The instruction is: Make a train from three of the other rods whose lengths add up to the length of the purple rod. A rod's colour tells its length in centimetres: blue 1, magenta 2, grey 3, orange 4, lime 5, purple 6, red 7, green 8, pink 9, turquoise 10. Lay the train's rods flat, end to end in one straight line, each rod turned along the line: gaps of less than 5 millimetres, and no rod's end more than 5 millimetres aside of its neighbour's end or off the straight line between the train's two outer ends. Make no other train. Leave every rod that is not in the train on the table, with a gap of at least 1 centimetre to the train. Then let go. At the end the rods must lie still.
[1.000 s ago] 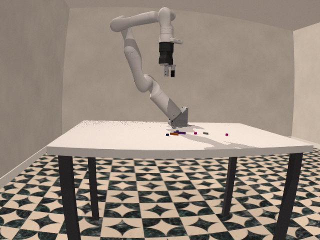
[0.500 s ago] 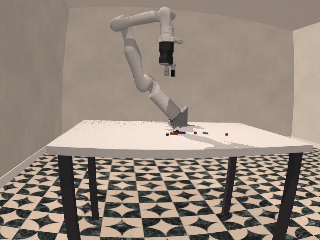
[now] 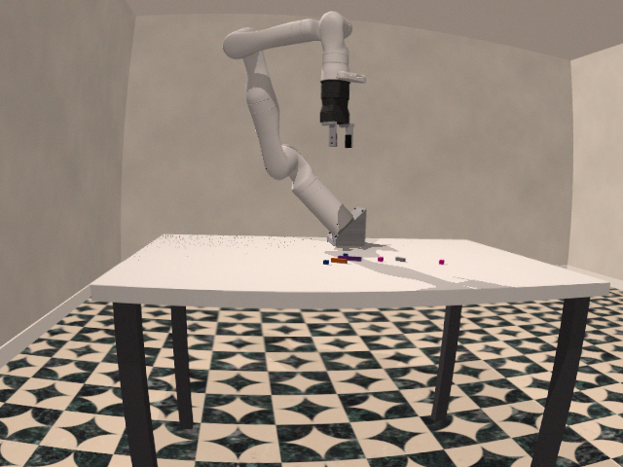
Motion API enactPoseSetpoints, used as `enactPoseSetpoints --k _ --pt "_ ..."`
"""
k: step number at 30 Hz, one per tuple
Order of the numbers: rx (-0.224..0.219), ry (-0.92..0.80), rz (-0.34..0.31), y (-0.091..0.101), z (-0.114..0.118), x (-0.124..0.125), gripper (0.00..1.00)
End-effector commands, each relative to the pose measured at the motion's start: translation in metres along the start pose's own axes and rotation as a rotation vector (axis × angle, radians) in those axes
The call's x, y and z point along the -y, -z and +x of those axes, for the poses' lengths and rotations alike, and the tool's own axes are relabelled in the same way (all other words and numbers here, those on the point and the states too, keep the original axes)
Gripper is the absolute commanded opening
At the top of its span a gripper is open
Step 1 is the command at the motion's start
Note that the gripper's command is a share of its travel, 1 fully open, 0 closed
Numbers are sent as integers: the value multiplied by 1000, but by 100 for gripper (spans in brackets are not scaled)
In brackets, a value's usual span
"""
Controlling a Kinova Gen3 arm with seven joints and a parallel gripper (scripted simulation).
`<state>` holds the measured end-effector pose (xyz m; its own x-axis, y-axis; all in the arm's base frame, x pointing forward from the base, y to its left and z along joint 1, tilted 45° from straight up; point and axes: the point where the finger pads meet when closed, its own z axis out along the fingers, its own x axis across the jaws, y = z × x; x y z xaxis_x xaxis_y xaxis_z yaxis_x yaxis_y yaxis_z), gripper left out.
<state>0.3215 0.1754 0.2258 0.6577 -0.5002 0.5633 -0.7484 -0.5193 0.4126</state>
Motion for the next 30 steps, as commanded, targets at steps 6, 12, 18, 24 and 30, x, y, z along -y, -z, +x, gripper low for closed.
enactPoseSetpoints --k 6,12,18,24,30 --pt "8 -227 -13 3 -23 27 100" --pt "10 -436 -21 4 -44 51 100" --pt "10 -574 -22 4 -60 67 100" --pt "5 -796 -18 3 -85 90 100" --pt "1 -998 -7 0 -109 110 100"
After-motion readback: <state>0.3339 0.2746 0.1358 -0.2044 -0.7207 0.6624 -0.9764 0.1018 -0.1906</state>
